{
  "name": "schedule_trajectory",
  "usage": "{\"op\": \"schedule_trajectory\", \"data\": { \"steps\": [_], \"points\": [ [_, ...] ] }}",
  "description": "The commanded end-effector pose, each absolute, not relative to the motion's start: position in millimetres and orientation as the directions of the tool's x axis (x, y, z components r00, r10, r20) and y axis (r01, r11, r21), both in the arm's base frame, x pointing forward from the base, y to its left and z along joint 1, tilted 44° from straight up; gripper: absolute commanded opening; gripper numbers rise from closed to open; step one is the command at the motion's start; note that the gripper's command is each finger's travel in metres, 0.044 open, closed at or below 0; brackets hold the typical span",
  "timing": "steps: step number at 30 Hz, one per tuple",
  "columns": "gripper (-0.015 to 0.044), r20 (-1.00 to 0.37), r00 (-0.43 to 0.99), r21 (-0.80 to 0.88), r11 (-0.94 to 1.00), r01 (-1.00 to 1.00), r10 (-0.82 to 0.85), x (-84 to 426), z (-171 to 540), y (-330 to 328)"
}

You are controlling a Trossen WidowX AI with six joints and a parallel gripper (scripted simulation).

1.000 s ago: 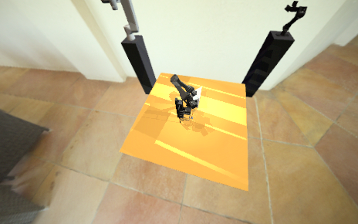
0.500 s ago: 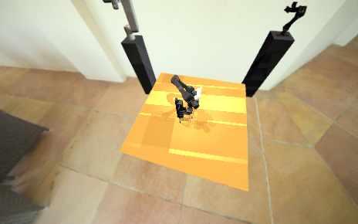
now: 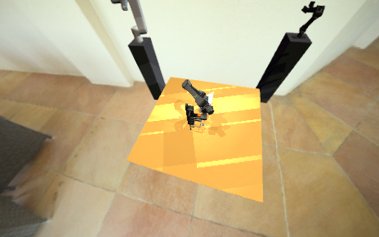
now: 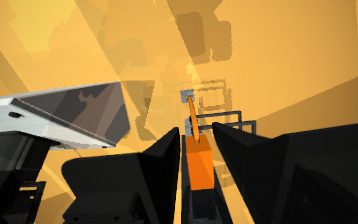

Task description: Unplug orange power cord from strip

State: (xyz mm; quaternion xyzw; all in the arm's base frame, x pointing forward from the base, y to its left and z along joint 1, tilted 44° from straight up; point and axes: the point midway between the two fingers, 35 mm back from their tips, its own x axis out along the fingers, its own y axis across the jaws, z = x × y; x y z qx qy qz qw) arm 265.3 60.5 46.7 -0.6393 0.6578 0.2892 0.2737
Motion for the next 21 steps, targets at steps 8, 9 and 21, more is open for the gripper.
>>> {"op": "schedule_trajectory", "data": {
  "steps": [8,9,21],
  "points": [
    [0.0160,-0.728,-0.029,0.029,0.012,-1.000,-0.685,265,52,66],
    [0.0160,-0.728,-0.029,0.029,0.012,-1.000,-0.685,265,52,66],
    [0.0160,-0.728,-0.029,0.029,0.011,-1.000,-0.685,266,62,56]
  ]
}}
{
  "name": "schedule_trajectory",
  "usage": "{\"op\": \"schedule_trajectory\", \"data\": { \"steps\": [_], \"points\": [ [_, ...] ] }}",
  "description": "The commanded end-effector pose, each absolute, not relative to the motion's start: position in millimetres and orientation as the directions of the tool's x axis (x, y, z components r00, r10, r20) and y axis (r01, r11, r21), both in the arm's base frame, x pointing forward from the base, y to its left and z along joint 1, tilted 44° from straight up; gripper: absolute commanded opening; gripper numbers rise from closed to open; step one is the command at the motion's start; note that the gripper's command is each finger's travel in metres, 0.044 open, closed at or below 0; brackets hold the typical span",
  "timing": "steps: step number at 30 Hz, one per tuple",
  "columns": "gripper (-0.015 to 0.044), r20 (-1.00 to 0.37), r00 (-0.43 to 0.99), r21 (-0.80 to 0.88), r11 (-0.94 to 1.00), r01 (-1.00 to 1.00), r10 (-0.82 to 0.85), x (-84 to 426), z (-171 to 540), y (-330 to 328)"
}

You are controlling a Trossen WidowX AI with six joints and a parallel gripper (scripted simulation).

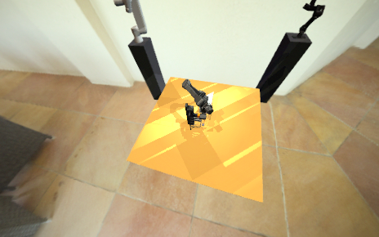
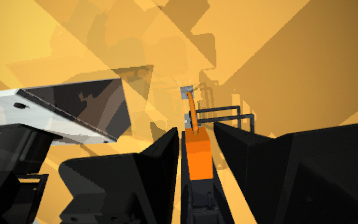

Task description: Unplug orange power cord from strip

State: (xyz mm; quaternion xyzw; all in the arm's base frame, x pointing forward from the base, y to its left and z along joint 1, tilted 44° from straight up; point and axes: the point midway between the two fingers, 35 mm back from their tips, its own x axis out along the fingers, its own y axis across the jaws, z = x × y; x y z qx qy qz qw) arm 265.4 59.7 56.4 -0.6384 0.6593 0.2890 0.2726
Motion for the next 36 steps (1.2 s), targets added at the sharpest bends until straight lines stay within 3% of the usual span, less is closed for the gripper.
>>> {"op": "schedule_trajectory", "data": {
  "steps": [1,33,36],
  "points": [
    [0.0160,-0.728,-0.029,0.029,0.011,-1.000,-0.685,266,63,55],
    [0.0160,-0.727,-0.029,0.029,0.012,-1.000,-0.686,265,73,26],
    [0.0081,-0.730,-0.033,0.027,0.019,-0.999,-0.683,266,74,28]
  ]
}}
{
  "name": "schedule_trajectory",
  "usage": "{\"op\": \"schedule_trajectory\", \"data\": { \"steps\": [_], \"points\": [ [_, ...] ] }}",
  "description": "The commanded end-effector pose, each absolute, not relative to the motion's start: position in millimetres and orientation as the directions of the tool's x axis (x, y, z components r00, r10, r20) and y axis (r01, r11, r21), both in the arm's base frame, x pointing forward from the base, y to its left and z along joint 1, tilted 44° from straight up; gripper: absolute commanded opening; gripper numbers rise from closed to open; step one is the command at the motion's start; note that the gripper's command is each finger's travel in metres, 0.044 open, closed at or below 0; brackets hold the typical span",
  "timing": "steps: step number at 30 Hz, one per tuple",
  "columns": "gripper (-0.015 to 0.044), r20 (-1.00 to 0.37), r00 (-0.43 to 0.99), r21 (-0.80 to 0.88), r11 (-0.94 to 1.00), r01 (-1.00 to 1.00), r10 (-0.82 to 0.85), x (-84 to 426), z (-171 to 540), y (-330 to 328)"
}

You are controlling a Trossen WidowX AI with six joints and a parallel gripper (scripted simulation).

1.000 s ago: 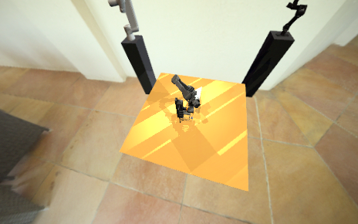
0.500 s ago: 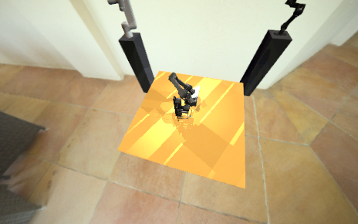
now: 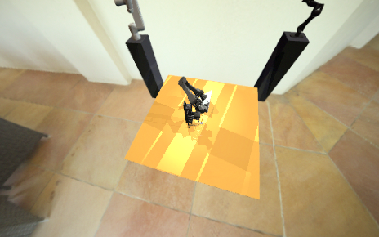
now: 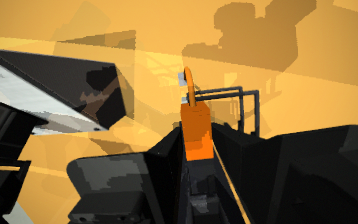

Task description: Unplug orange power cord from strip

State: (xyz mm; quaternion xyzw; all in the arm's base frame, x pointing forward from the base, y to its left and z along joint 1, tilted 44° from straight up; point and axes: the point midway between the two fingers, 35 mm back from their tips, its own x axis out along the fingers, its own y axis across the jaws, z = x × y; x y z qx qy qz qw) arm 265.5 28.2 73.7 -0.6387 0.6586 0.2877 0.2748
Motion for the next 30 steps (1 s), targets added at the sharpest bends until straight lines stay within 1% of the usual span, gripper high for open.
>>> {"op": "schedule_trajectory", "data": {
  "steps": [1,9,30],
  "points": [
    [0.0055,-0.730,-0.033,0.027,0.019,-0.999,-0.683,266,74,28],
    [0.0002,-0.730,-0.033,0.027,0.019,-0.999,-0.683,266,74,28],
    [0.0000,-0.731,-0.031,0.028,0.015,-0.999,-0.681,268,54,51]
  ]
}}
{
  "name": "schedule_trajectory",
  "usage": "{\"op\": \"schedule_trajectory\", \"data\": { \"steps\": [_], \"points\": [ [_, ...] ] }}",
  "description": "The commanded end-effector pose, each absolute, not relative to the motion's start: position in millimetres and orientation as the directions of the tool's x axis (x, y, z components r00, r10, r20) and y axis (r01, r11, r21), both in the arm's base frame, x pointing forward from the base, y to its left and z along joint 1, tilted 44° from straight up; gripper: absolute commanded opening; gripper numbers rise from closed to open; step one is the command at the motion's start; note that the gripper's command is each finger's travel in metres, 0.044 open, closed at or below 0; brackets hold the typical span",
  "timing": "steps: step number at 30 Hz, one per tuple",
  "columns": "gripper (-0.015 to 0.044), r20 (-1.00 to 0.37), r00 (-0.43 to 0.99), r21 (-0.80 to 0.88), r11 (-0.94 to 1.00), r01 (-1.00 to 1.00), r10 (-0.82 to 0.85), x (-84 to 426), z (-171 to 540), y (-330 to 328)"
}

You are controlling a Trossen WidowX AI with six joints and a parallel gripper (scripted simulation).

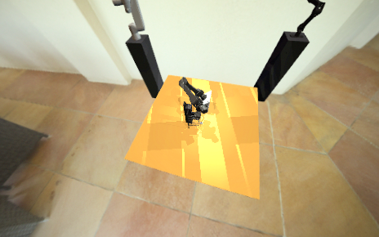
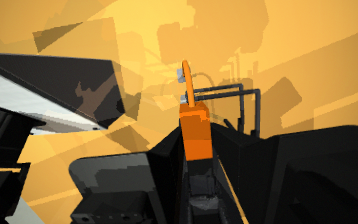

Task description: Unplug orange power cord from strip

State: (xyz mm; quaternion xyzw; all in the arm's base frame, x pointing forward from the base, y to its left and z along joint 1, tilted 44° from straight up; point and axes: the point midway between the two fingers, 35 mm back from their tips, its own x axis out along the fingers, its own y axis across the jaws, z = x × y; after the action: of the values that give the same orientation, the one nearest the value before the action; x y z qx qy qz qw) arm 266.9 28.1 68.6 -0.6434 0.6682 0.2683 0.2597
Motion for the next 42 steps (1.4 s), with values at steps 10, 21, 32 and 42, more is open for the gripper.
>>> {"op": "schedule_trajectory", "data": {
  "steps": [10,21,32,42],
  "points": [
    [0.0079,-0.728,-0.029,0.029,0.012,-1.000,-0.685,267,52,52],
    [0.0368,-0.728,-0.029,0.029,0.012,-1.000,-0.685,267,51,54],
    [0.0440,-0.730,-0.029,0.028,0.012,-1.000,-0.683,266,20,104],
    [0.0440,-0.730,-0.029,0.028,0.012,-1.000,-0.683,266,20,104]
  ]
}}
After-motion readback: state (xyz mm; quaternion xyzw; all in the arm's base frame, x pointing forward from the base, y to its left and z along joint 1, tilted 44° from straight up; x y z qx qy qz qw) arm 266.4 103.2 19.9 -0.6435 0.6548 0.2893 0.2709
